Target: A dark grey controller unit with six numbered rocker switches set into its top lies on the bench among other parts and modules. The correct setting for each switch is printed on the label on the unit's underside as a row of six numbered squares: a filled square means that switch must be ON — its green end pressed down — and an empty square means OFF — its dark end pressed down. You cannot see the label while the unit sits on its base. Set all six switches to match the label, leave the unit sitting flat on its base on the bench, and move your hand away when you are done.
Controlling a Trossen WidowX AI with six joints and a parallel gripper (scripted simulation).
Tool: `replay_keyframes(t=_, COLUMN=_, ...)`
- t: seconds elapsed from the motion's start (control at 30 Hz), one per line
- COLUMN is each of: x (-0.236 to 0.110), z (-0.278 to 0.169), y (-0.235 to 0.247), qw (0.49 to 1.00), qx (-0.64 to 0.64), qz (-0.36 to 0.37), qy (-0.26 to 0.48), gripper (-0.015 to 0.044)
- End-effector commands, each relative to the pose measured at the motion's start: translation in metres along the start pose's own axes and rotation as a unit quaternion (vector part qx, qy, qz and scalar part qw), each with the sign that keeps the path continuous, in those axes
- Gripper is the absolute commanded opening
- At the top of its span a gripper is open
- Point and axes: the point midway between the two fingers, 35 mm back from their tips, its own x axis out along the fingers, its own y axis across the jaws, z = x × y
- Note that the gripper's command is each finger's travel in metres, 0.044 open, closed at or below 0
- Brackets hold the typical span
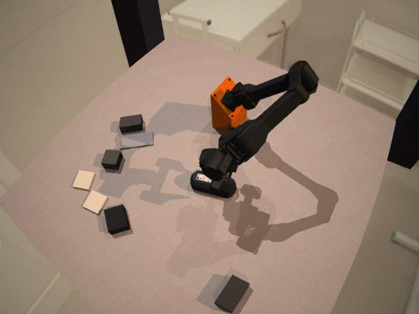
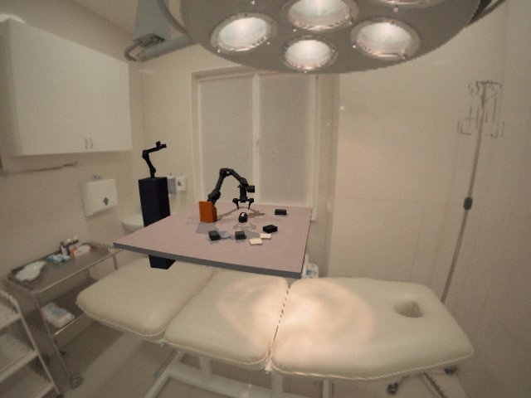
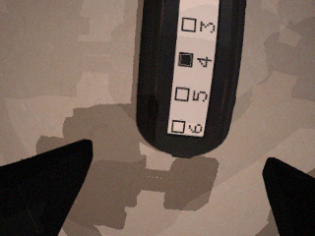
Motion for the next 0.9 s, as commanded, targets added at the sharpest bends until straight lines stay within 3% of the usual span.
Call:
replay_keyframes(t=0.0, x=0.007, z=0.001, y=-0.002, qw=1.0, qx=0.002, qz=-0.002, qy=0.002, gripper=0.044)
replay_keyframes(t=0.87, x=0.049, z=0.0, y=-0.002, qw=1.0, qx=-0.004, qz=-0.002, qy=0.005, gripper=0.044)
